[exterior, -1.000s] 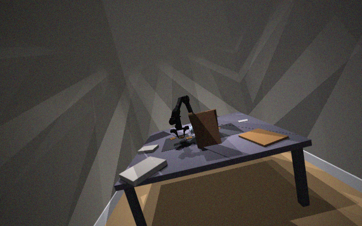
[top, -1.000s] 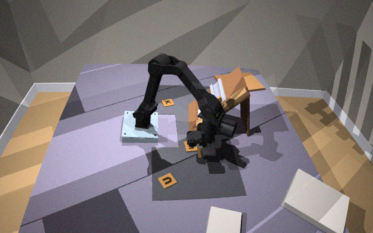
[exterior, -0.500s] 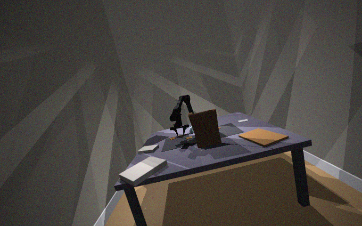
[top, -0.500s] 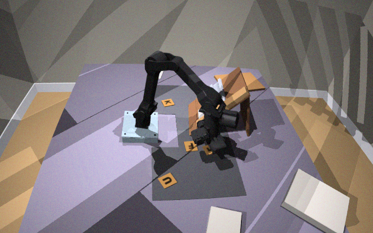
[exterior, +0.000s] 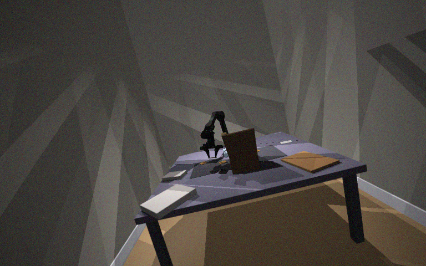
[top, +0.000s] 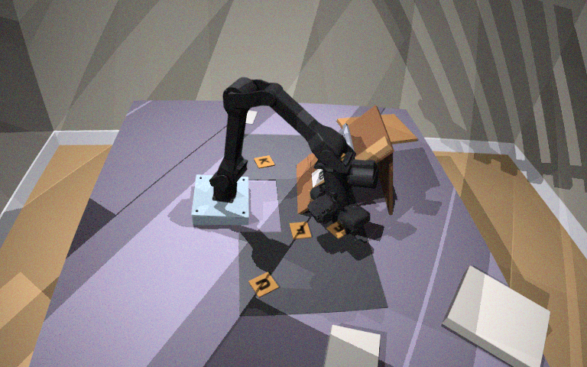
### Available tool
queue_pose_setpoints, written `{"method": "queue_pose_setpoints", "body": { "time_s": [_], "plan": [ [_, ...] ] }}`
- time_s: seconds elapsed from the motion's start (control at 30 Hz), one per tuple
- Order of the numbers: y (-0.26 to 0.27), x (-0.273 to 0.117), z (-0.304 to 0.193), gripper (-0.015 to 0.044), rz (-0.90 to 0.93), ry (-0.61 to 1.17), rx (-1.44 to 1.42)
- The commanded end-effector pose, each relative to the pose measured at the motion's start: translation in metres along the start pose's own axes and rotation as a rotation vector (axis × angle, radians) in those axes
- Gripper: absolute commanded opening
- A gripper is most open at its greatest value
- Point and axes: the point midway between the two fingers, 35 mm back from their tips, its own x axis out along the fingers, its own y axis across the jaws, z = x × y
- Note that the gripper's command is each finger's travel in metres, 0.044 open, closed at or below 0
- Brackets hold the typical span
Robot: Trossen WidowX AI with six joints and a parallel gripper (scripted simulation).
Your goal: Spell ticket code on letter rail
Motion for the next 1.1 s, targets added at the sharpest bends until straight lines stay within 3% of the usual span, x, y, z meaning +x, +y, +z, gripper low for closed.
{"method": "queue_pose_setpoints", "body": {
  "time_s": [0.0, 1.07],
  "plan": [
    [0.003, -0.006, -0.005, 0.0000, 0.028, 0.015, -0.055],
    [0.015, -0.064, -0.057, 0.0000, 0.285, 0.124, -0.585]
  ]
}}
